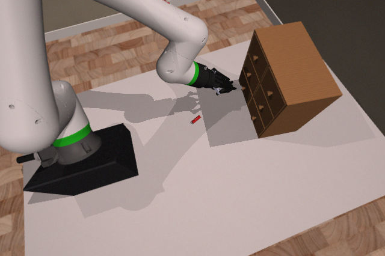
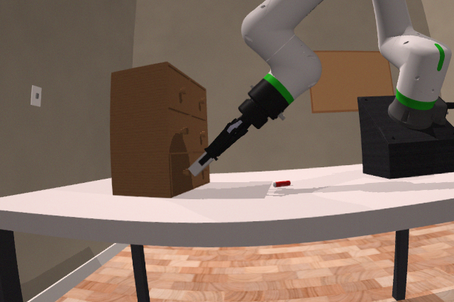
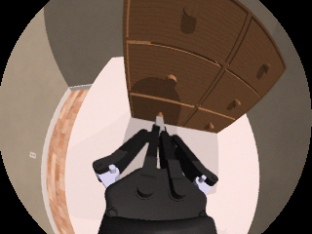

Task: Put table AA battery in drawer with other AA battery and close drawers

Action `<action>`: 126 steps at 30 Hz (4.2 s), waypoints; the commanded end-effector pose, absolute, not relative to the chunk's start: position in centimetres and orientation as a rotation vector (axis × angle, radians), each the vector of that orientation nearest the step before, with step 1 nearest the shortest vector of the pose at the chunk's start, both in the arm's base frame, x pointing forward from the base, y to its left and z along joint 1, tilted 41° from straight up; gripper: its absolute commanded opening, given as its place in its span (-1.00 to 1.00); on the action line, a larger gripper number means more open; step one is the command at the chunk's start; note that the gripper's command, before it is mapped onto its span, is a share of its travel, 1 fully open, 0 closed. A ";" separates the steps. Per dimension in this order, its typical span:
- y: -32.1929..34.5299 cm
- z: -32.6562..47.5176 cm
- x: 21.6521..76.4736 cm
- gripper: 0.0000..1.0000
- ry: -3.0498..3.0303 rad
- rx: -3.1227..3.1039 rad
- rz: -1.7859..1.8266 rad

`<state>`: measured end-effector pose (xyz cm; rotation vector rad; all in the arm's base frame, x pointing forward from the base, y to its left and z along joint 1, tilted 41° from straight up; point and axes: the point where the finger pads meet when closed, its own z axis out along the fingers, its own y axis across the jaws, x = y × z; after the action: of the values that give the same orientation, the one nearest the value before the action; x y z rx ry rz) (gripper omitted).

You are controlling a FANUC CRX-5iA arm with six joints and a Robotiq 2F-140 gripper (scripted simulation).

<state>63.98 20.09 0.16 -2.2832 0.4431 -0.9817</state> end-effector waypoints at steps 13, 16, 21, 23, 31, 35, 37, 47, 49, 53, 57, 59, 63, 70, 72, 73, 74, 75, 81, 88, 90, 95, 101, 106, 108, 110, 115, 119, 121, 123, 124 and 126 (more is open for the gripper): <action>20.1 0.2 64.0 -1.00 0.443 -2.283 -0.982; 20.1 0.2 64.0 -1.00 0.443 -2.283 -0.982; 20.1 0.2 64.0 -1.00 0.443 -2.283 -0.982; 20.1 0.2 64.0 -1.00 0.443 -2.283 -0.982; 20.1 0.2 64.0 -1.00 0.443 -2.283 -0.982; 20.1 0.2 64.0 -1.00 0.443 -2.283 -0.982; 20.1 0.2 64.0 -1.00 0.443 -2.283 -0.982; 20.1 0.2 64.0 -1.00 0.443 -2.283 -0.982; 20.1 0.2 63.9 -1.00 0.443 -2.283 -0.982; 20.1 0.2 63.0 -1.00 0.443 -2.283 -0.982; 20.1 0.3 61.5 -1.00 0.443 -2.283 -0.982; 20.1 0.4 61.0 -1.00 0.443 -2.283 -0.982; 20.2 0.5 59.4 -1.00 0.443 -2.283 -0.982; 20.1 0.7 58.9 -1.00 0.443 -2.283 -0.982; 19.7 1.2 58.6 -1.00 0.443 -2.283 -0.982; 19.4 1.5 58.3 -1.00 0.443 -2.283 -0.982; 19.4 1.5 58.3 -1.00 0.443 -2.283 -0.982; 19.4 1.5 58.3 -1.00 0.443 -2.283 -0.982; 16.8 4.7 56.2 -1.00 0.443 -2.283 -0.982; 14.8 7.3 54.4 -1.00 0.443 -2.283 -0.982; 14.7 7.4 54.4 -1.00 0.443 -2.283 -0.982; 14.7 7.4 54.3 -1.00 0.443 -2.283 -0.982; 14.7 7.5 54.2 -1.00 0.438 -2.286 -0.970; 14.5 7.7 53.9 -1.00 0.427 -2.297 -0.938; 14.4 7.8 53.8 -1.00 0.424 -2.300 -0.929; 14.3 7.9 53.7 -1.00 0.420 -2.303 -0.917; 13.7 8.8 52.7 -1.00 0.380 -2.336 -0.806; 12.8 10.0 51.3 -1.00 0.326 -2.372 -0.656; 12.3 10.6 50.6 -1.00 0.299 -2.387 -0.579; 11.8 11.2 49.8 -1.00 0.270 -2.401 -0.500; 11.6 11.5 49.5 -1.00 0.256 -2.407 -0.460; 11.6 11.5 49.5 -1.00 0.256 -2.407 -0.460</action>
<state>50.98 12.80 10.78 -2.3741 0.2949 -0.6022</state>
